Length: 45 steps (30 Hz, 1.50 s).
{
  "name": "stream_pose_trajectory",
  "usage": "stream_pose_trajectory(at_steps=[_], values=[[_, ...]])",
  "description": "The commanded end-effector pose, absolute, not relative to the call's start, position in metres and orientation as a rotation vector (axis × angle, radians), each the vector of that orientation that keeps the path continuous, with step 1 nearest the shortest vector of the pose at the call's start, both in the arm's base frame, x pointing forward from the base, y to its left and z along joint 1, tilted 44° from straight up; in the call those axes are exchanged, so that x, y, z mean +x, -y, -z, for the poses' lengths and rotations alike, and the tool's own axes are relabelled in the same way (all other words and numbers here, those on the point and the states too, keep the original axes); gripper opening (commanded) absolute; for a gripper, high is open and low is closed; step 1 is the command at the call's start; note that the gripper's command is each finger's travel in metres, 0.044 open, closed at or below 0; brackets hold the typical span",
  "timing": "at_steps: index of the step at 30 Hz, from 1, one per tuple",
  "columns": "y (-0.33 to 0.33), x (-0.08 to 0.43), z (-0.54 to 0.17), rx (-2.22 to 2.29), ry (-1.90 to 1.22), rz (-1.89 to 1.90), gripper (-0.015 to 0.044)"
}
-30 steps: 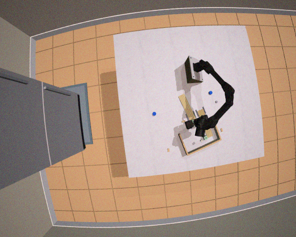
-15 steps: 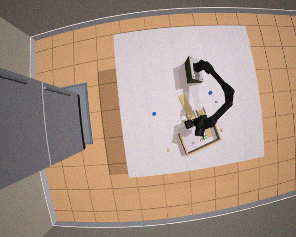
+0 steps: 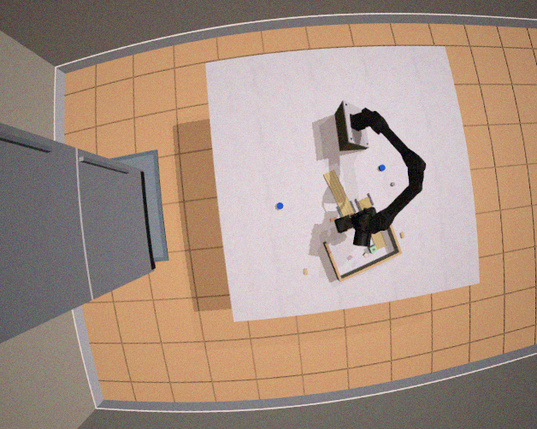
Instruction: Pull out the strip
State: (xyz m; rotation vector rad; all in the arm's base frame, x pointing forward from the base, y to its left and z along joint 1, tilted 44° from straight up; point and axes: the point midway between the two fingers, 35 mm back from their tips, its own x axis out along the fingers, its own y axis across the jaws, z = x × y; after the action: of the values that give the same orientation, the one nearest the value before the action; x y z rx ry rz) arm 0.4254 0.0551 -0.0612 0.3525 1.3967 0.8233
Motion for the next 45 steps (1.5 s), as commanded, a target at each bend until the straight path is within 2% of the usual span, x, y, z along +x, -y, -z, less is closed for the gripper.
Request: stream_pose_trajectory(at_steps=[1, 14, 36, 45], values=[[-0.048, 0.415, 0.055, 0.353, -1.399, -0.822, 0.0], [-0.024, 0.369, 0.031, 0.362, -1.405, -0.822, 0.0], [-0.022, 0.304, 0.029, 0.364, -1.409, -0.821, 0.0], [0.002, 0.304, 0.004, 0.363, -1.409, -0.82, 0.0]])
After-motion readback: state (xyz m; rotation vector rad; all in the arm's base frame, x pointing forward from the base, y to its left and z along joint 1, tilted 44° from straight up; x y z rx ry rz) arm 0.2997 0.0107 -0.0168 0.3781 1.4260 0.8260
